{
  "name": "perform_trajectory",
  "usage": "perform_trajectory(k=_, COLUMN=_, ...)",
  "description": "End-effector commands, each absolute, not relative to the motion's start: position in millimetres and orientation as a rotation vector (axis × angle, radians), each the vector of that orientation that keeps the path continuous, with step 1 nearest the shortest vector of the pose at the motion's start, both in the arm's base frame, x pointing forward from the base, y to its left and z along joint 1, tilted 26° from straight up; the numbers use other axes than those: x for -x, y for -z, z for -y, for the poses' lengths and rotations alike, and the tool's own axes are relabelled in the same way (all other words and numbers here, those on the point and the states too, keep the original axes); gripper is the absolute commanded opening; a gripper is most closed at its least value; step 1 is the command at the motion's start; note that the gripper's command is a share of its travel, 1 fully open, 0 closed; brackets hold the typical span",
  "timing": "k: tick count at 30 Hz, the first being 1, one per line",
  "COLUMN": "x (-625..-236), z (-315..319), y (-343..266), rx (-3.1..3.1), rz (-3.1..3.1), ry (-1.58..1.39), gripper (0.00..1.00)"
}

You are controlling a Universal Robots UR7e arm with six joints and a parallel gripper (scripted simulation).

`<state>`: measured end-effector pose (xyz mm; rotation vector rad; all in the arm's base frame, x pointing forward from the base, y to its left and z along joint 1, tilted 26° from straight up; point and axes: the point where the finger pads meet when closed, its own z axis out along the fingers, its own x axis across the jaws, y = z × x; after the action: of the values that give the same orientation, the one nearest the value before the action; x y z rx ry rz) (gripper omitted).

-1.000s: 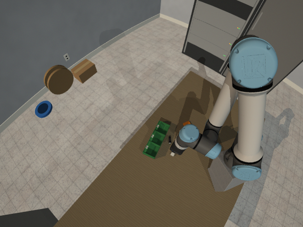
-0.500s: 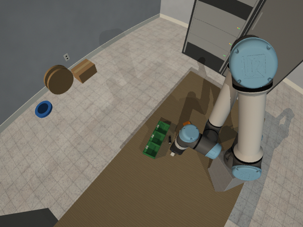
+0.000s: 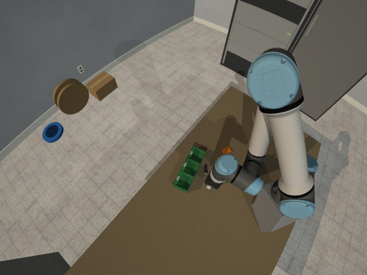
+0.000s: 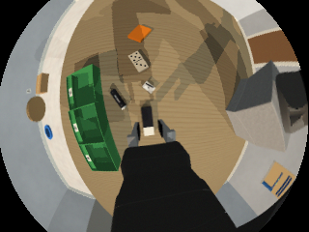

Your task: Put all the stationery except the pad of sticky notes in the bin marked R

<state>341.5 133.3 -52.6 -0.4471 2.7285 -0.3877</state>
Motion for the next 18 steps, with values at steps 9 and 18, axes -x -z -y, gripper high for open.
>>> perform_trajectory(k=9, x=-353.4, z=-127.9, y=78.2, rx=0.448, rz=-2.723, ry=0.386, gripper=0.75)
perform_trajectory(k=18, x=-357.4, z=-125.6, y=87.8, rx=0.448, rz=-2.723, ry=0.386, gripper=0.75)
